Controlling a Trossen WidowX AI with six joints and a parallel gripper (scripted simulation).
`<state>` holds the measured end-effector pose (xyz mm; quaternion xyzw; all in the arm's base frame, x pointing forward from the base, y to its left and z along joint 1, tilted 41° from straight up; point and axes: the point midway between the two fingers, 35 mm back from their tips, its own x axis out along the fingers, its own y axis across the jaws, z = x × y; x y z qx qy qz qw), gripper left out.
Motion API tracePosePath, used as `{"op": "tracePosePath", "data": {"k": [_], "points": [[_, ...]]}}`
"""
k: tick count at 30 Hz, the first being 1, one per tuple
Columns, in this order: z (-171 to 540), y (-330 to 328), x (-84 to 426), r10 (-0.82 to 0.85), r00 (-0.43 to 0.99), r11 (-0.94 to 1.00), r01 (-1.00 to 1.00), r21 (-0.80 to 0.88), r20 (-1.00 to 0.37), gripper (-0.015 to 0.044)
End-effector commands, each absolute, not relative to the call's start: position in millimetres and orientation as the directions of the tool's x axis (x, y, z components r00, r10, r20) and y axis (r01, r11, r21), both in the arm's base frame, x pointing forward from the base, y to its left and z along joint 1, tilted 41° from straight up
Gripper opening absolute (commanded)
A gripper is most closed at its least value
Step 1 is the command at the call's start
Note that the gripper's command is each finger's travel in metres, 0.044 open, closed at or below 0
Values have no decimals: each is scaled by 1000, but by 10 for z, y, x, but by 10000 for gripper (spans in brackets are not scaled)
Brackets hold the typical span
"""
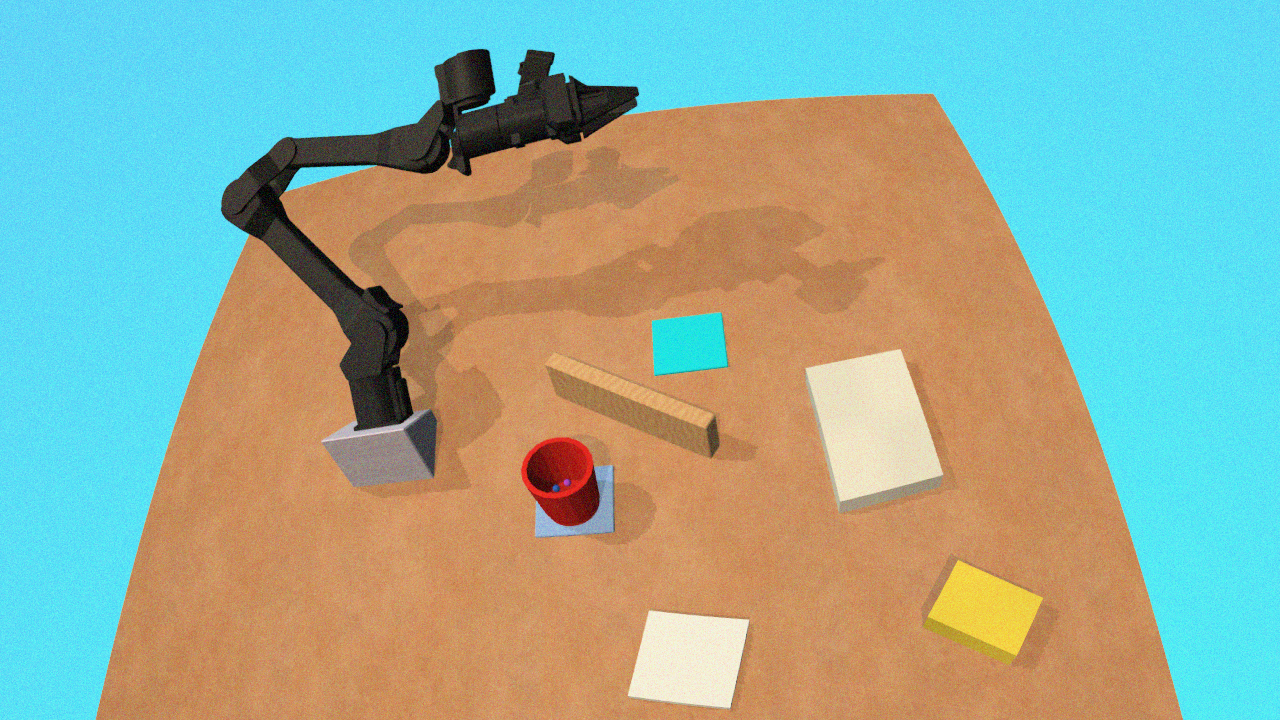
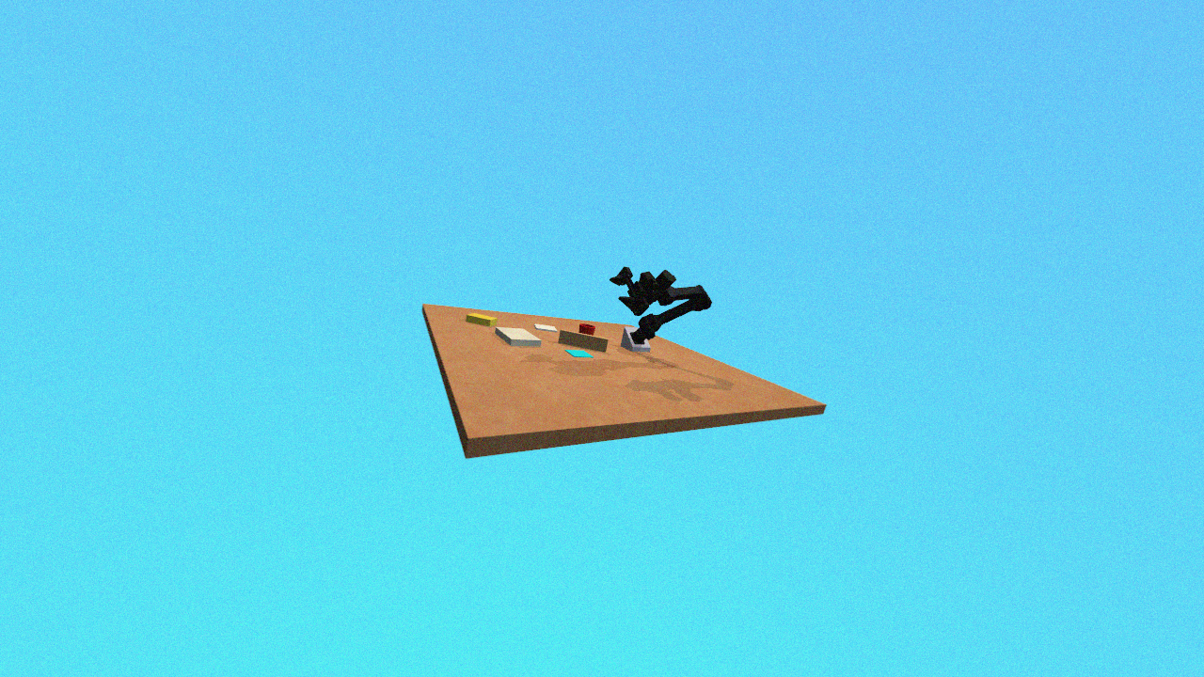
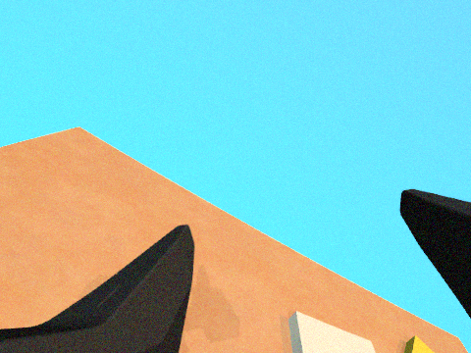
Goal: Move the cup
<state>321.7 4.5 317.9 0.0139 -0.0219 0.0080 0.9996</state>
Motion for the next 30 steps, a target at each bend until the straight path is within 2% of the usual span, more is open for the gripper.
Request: {"op": "tracePosePath", "data": {"k": [1,3,6,9,10,13,18,22,26,30], "points": [[3149,30,3233,12,999,1000,-13,14,30,374],[2909,-103,3348,-14,997,996,6,-90,-82,321],[2346,-434,3492,-64,941,958,-35,-284,-332,242],[1908,-697,3491,-84,855,918,-133,-374,-511,164],[1762,-784,3469,-86,818,904,-175,-389,-568,148],[1351,-998,3364,-68,695,868,-313,-386,-716,148],[801,-1248,3075,20,478,811,-521,-266,-878,148],[440,-1369,2754,150,301,750,-656,-91,-942,148],[169,-1410,2382,335,145,652,-749,118,-931,148],[19,-1385,2013,559,49,513,-804,299,-828,148]]}}
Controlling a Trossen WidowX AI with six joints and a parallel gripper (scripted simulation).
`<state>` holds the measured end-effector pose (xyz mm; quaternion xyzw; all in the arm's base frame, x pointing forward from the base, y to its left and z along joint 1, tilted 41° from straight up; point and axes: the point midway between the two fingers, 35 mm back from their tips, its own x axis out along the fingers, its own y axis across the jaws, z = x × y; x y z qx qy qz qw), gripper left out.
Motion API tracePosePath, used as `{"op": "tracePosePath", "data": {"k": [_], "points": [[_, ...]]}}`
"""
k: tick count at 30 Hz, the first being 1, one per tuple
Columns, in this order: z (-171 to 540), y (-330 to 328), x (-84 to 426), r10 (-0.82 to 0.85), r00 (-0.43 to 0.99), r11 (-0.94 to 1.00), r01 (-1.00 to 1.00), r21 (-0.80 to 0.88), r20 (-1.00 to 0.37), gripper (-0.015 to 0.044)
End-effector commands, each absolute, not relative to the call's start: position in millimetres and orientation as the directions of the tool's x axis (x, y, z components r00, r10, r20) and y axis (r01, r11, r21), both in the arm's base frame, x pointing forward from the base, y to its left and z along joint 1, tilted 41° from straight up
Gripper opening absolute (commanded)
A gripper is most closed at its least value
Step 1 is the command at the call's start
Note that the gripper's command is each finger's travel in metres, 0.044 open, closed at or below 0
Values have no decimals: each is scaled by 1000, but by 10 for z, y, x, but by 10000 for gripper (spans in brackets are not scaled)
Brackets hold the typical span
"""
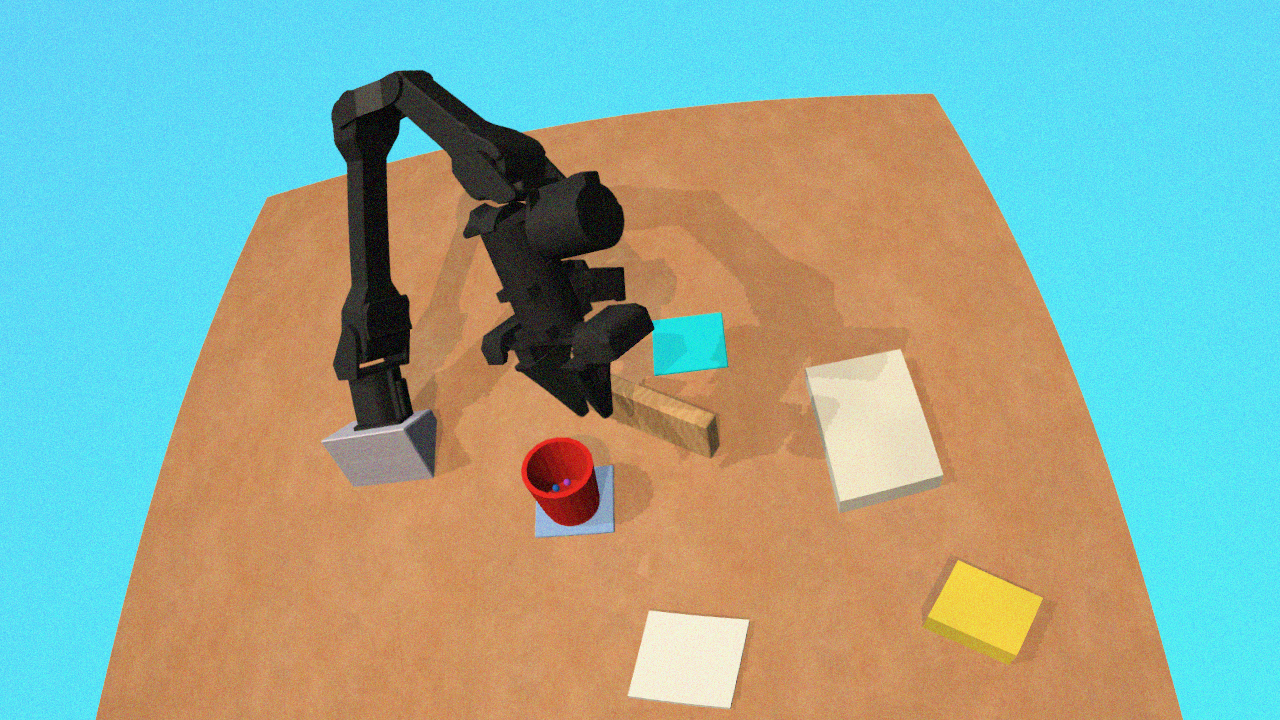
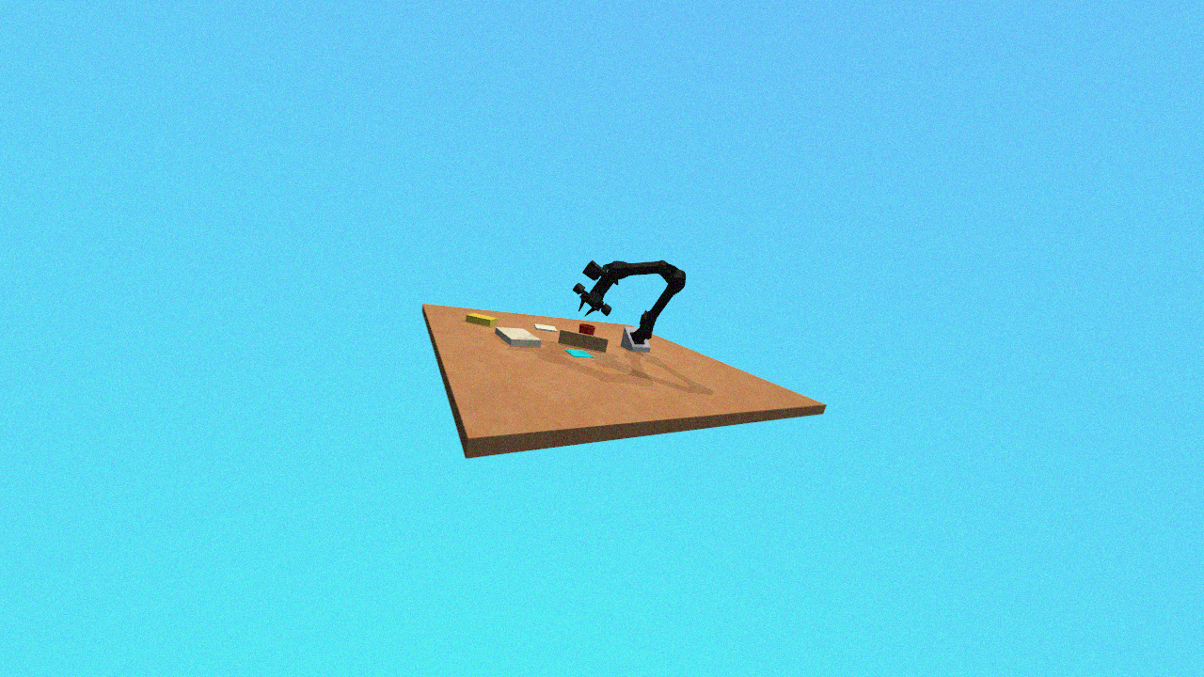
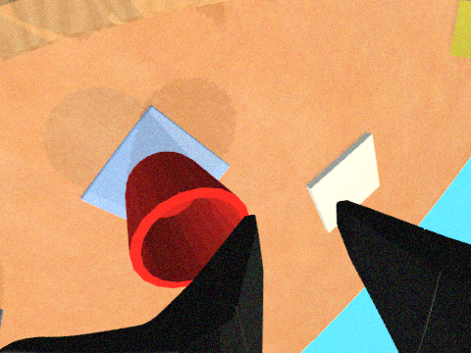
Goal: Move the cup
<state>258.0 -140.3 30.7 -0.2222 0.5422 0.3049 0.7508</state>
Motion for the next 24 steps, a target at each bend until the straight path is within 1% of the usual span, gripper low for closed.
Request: {"op": "tracePosePath", "data": {"k": [1,3,24], "points": [[18,-1357,1933,606,40,482,-813,327,-795,148],[23,-1334,1868,644,35,456,-820,347,-764,148],[-66,-1252,1872,644,36,456,-820,346,-764,148]]}}
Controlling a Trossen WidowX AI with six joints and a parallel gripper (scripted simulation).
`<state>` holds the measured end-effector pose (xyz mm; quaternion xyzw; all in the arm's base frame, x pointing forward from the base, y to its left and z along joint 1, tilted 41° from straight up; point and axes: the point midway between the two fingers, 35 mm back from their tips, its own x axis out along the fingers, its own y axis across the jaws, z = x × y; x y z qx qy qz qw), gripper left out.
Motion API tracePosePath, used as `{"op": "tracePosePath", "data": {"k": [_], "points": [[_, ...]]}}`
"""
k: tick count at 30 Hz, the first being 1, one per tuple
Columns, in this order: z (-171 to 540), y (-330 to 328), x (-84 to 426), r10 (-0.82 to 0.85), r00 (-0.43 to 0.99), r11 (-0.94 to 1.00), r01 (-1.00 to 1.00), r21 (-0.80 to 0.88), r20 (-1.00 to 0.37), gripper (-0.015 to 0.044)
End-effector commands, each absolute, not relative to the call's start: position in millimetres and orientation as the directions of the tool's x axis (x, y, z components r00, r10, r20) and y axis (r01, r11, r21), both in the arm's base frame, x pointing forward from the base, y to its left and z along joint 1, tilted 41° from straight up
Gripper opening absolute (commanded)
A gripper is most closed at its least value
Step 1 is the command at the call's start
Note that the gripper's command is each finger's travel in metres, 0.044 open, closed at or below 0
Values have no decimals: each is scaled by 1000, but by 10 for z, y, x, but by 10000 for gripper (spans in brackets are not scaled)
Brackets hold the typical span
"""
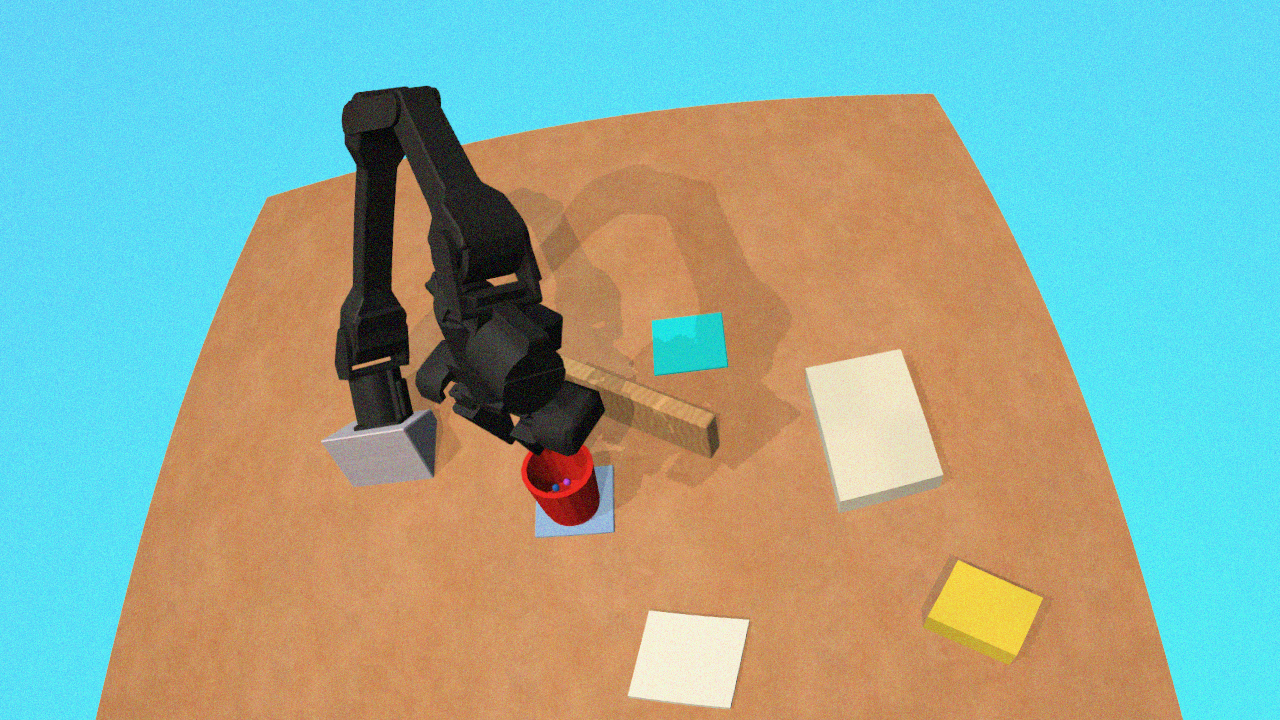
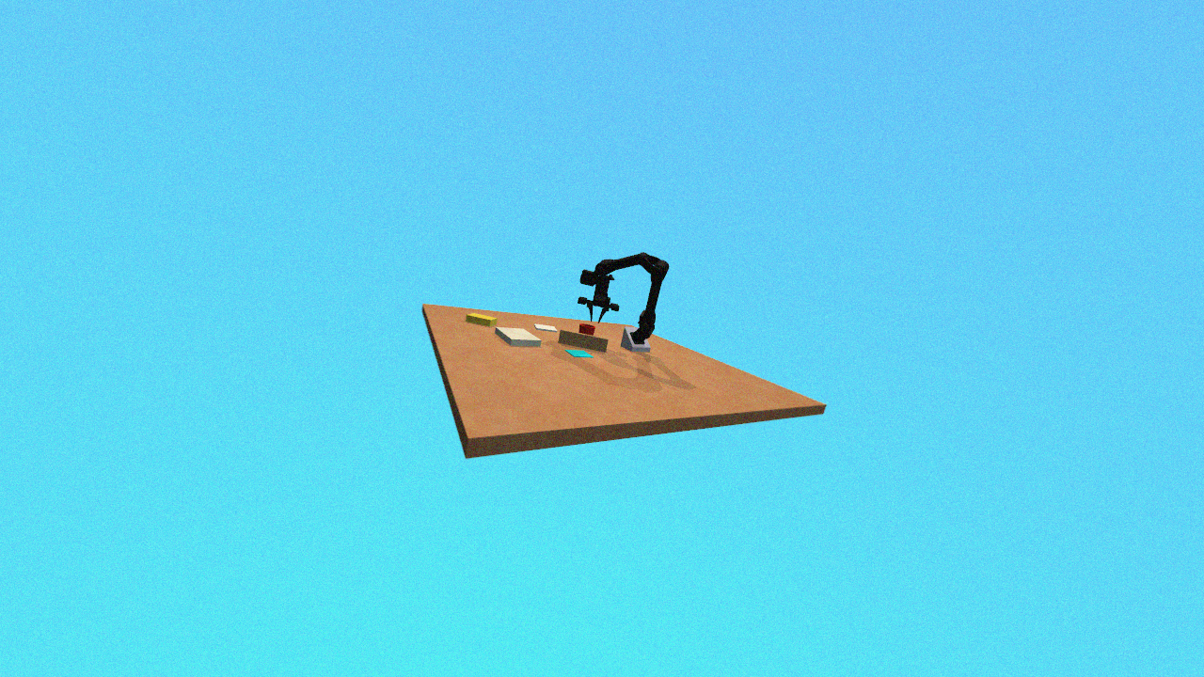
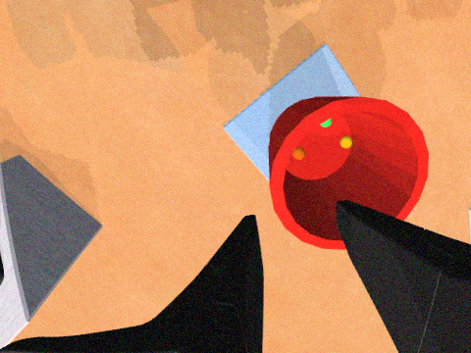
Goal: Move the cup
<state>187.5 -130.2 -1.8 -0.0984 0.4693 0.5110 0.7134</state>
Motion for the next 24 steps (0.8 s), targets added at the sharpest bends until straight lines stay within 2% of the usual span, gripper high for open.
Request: {"op": "tracePosePath", "data": {"k": [1,24], "points": [[-79,-1242,1874,644,36,456,-820,346,-764,148],[-369,-995,1893,645,36,456,-820,346,-764,148]]}}
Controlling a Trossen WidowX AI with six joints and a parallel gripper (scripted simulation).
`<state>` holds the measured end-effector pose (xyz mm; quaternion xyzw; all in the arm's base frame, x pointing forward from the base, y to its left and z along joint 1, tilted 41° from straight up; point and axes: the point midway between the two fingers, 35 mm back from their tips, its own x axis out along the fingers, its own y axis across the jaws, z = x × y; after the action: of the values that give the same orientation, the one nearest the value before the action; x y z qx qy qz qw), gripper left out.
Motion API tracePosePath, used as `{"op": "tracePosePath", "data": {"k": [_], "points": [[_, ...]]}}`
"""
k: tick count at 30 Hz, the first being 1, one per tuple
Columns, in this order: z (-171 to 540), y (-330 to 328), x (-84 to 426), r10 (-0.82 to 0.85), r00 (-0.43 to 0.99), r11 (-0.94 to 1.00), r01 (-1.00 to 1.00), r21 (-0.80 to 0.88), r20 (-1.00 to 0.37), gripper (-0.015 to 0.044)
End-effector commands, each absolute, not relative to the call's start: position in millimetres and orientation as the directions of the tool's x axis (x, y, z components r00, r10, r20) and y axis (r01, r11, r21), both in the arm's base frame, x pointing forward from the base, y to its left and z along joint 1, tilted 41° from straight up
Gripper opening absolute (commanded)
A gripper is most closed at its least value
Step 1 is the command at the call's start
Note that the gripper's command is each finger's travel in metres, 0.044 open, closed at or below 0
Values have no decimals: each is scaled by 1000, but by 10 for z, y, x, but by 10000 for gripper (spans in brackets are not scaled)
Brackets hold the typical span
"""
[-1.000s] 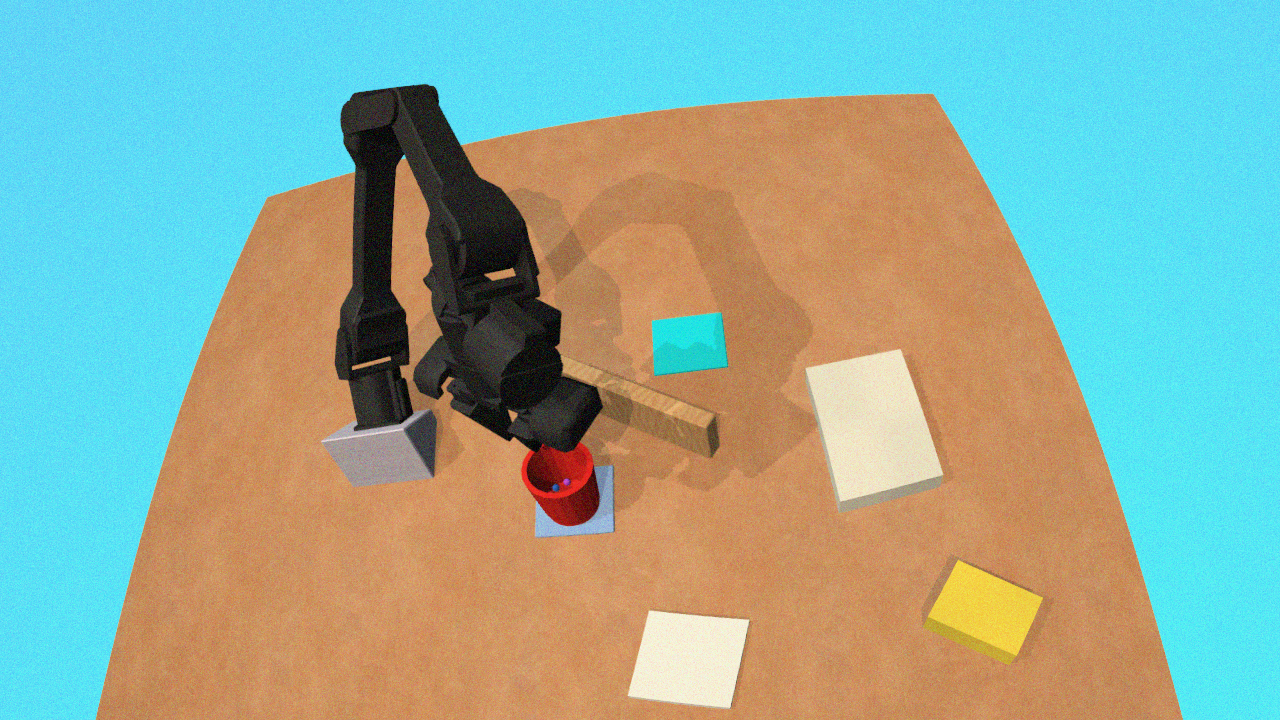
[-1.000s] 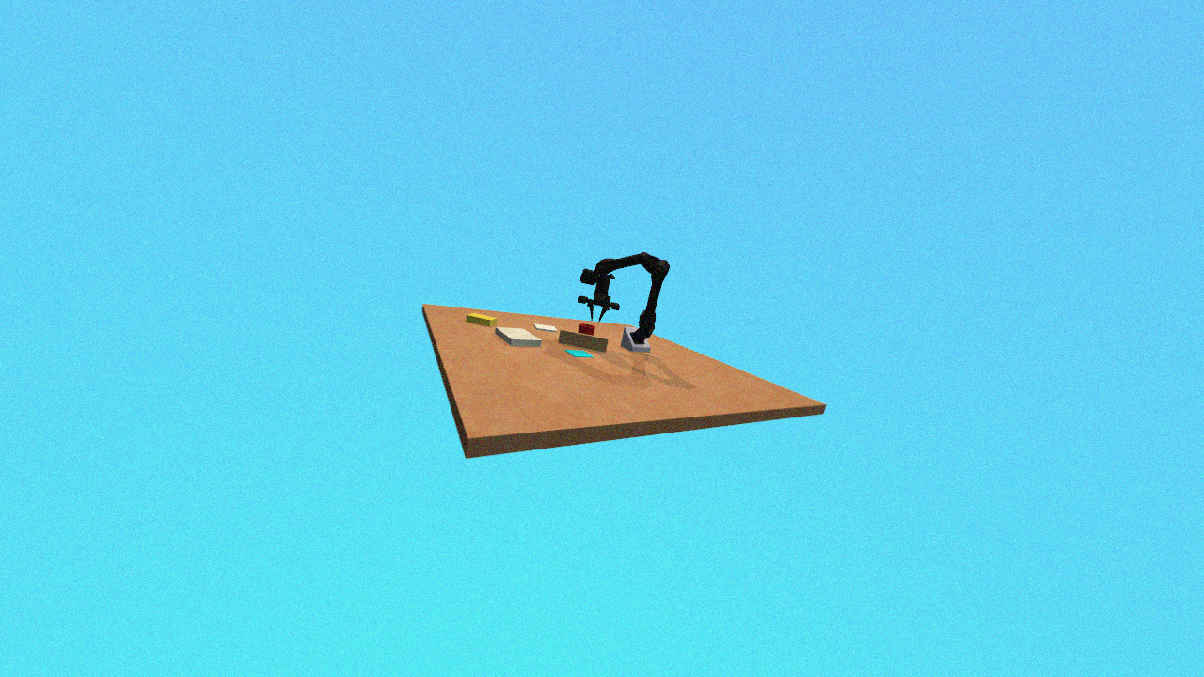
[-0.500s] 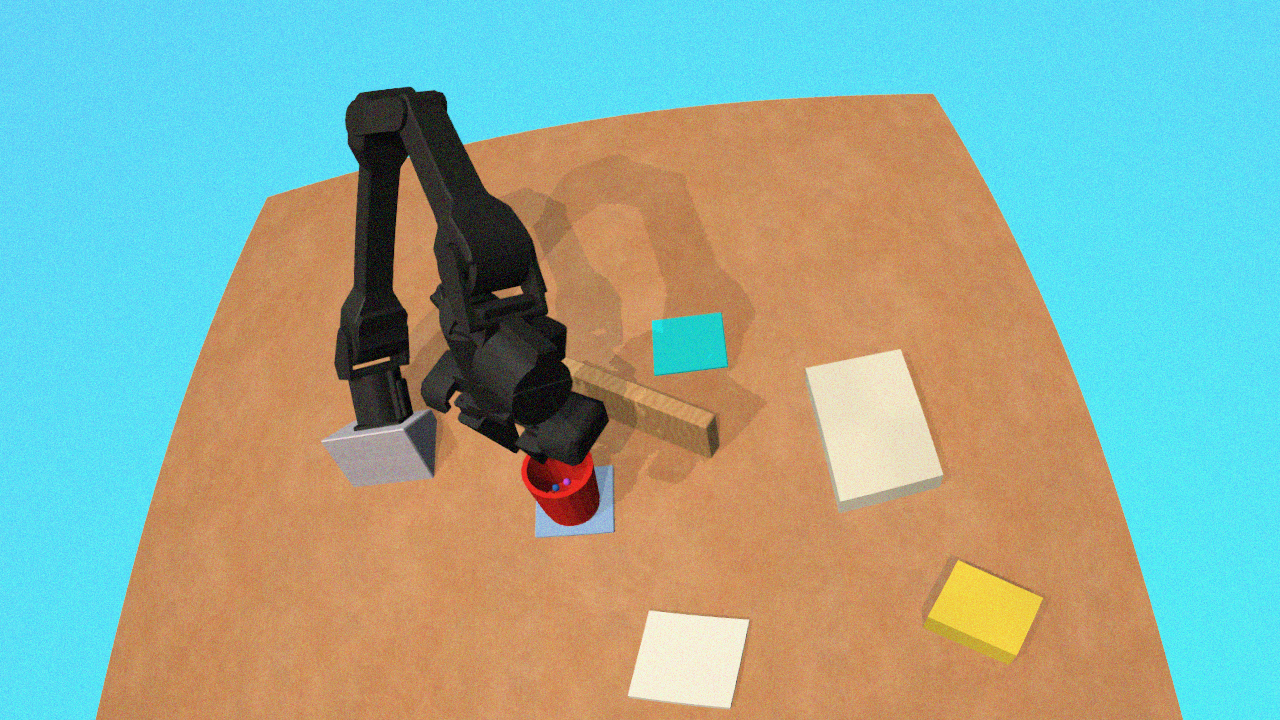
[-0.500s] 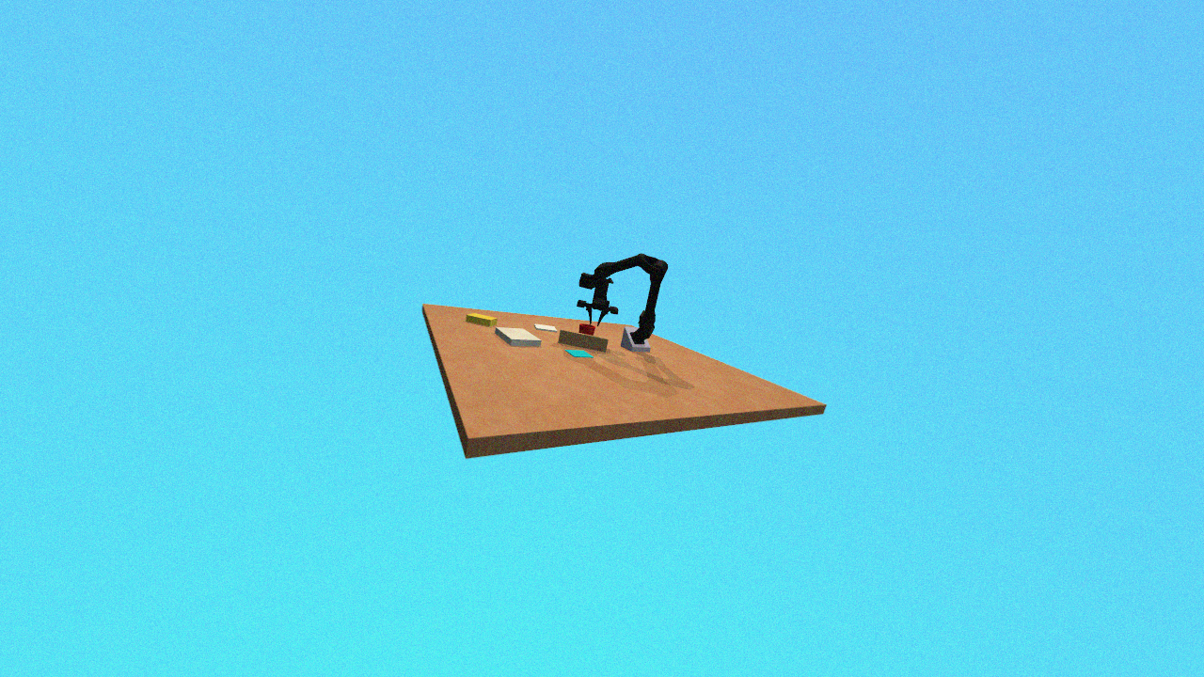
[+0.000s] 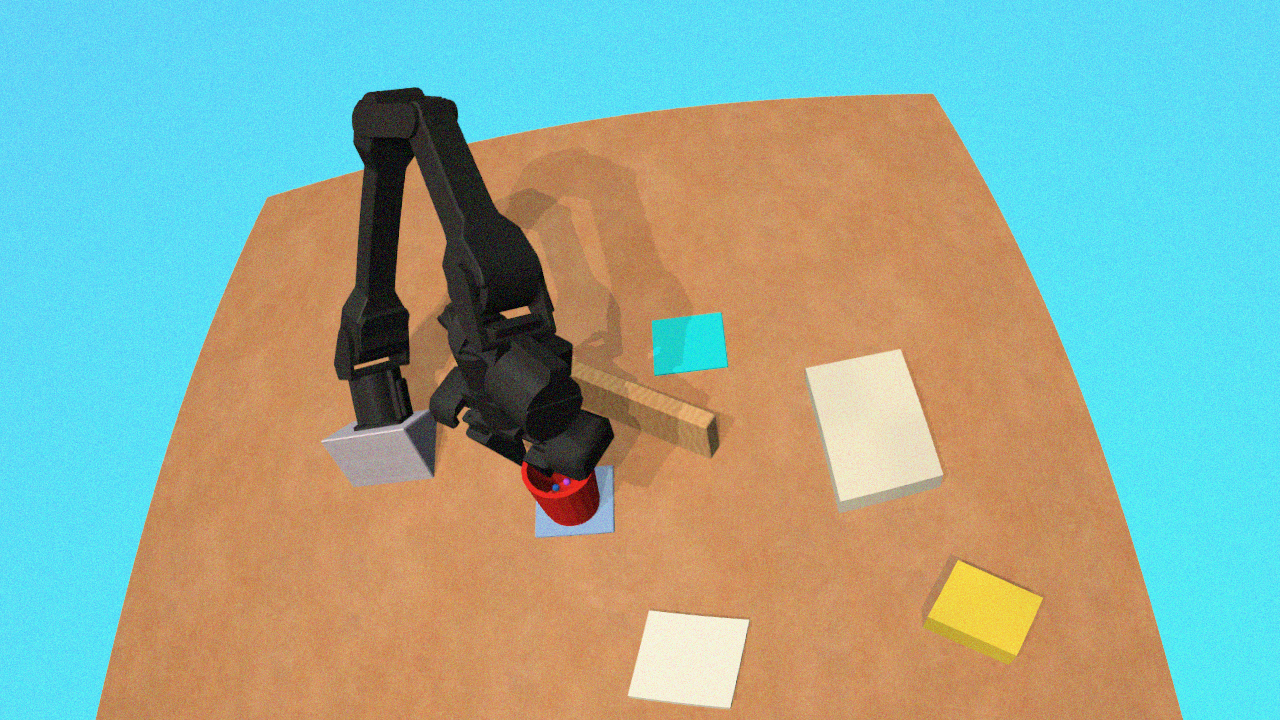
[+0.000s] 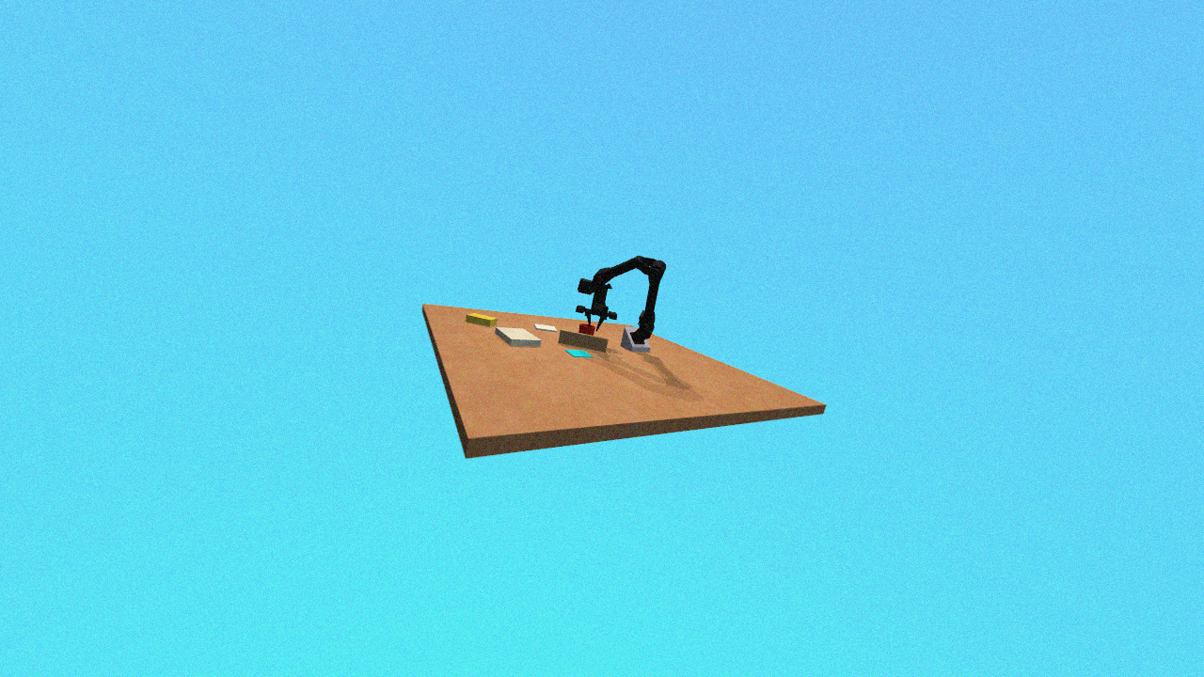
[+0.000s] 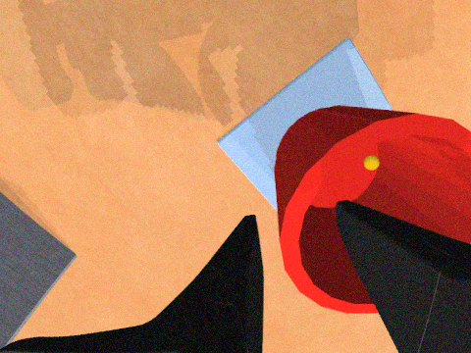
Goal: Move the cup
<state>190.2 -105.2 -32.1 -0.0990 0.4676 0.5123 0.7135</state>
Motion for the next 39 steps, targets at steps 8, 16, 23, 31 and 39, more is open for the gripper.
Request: {"op": "tracePosePath", "data": {"k": [8,16,23,31,39], "points": [[-461,-902,1888,646,36,455,-820,346,-763,148],[-477,-885,1886,646,36,455,-820,346,-763,148],[-469,-903,1891,642,35,453,-823,342,-766,42],[-469,-903,1891,642,35,453,-823,342,-766,0],[-377,-1000,1901,642,35,454,-823,343,-766,0]]}}
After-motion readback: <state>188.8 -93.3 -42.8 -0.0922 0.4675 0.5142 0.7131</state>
